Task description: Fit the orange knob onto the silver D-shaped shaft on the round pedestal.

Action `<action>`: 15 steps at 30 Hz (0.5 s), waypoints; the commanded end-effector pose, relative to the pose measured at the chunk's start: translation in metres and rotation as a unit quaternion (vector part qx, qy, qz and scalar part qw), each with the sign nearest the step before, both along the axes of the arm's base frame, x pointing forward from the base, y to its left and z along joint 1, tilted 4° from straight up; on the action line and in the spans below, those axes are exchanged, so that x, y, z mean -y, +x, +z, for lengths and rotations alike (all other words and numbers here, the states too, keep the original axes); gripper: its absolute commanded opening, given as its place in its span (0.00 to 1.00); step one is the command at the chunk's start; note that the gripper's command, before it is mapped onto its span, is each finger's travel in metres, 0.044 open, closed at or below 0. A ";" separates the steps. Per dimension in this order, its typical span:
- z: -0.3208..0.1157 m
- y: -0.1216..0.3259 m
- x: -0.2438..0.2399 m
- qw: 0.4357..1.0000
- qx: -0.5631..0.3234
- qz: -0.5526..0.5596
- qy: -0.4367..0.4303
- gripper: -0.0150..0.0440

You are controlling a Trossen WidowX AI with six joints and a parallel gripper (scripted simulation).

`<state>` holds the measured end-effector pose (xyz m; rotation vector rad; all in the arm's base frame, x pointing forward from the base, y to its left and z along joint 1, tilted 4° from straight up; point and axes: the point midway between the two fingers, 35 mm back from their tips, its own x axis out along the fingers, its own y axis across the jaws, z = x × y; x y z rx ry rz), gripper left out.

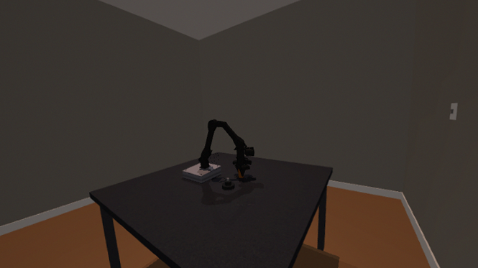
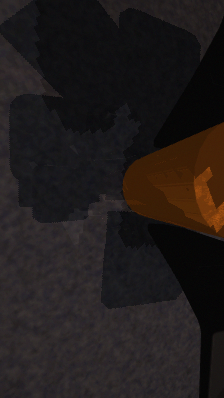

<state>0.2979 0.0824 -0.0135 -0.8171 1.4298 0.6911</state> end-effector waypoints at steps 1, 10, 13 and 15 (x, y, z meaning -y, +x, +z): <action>0.000 0.000 0.000 1.000 0.000 0.000 0.000 0.66; 0.000 0.000 0.000 1.000 0.000 0.000 0.000 0.66; 0.023 0.002 -0.002 1.000 0.000 0.000 0.001 0.79; 0.057 0.000 -0.004 1.000 0.001 0.001 0.002 0.88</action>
